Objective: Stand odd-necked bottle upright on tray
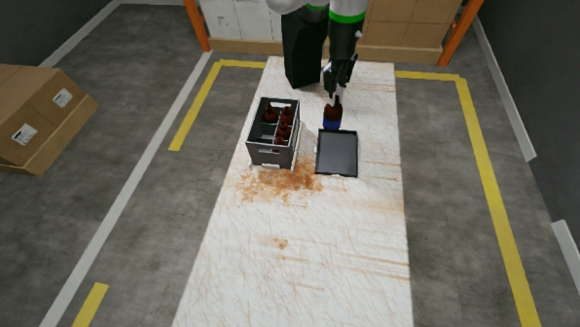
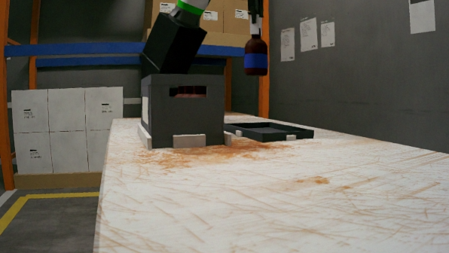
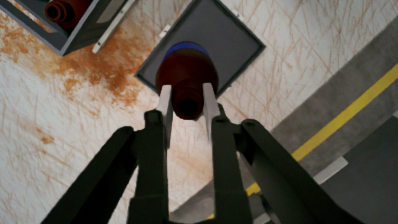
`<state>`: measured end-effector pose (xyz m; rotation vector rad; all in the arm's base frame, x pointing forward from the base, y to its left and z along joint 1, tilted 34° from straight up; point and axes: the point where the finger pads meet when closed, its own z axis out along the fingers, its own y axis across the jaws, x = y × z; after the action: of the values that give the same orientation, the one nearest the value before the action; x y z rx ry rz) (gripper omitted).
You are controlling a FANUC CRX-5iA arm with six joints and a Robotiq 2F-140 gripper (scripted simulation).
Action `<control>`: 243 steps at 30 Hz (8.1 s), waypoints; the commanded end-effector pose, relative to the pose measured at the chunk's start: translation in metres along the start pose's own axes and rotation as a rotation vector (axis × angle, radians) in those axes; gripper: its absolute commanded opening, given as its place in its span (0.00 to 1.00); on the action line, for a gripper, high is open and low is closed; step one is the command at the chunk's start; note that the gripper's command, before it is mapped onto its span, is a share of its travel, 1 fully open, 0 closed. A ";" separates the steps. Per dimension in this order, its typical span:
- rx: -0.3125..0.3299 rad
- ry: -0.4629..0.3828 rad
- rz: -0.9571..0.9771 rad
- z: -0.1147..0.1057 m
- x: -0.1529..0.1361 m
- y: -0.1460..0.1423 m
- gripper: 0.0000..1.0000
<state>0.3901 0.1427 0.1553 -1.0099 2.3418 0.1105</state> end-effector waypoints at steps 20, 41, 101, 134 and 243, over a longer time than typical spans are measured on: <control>0.001 -0.001 0.000 0.000 -0.019 0.017 0.10; 0.001 -0.001 0.000 0.000 -0.029 0.025 0.10; 0.001 -0.001 0.000 0.000 -0.031 0.027 0.10; 0.001 -0.001 0.000 0.029 -0.031 0.027 0.10; 0.001 -0.001 0.000 0.162 -0.032 0.027 0.10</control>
<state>0.4655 0.2295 0.0339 -1.0095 2.3417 0.1095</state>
